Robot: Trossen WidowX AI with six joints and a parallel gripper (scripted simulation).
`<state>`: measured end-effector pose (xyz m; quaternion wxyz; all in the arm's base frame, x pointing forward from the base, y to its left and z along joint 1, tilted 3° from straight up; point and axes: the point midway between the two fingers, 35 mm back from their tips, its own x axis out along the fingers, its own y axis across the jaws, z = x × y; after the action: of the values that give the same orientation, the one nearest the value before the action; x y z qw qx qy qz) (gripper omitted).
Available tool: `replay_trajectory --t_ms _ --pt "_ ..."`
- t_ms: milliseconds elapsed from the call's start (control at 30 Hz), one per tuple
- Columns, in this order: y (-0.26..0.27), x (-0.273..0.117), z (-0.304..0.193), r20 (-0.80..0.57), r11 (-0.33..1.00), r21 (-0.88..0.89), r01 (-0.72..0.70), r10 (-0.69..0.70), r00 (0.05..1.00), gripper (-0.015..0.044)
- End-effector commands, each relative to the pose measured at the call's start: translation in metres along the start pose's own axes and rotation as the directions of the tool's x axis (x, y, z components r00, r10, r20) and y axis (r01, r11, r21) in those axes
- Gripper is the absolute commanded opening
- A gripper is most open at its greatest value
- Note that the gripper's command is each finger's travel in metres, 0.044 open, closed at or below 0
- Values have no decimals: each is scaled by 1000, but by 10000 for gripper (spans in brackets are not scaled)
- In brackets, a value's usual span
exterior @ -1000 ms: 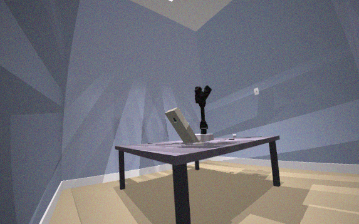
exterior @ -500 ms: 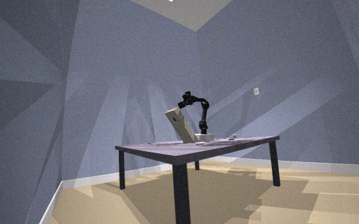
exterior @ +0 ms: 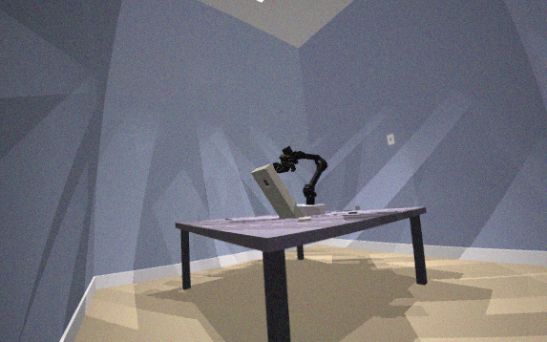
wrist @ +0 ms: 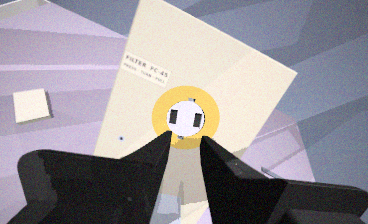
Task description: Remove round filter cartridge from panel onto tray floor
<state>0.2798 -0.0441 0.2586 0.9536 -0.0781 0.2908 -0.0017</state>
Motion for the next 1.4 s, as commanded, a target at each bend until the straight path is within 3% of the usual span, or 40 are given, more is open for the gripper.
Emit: replay_trajectory --t_ms 0,1367 --pt "-2 0 -7 -18 1000 -9 11 -11 1000 114" --pt "-3 53 -7 -15 1000 -9 11 -12 1000 114"
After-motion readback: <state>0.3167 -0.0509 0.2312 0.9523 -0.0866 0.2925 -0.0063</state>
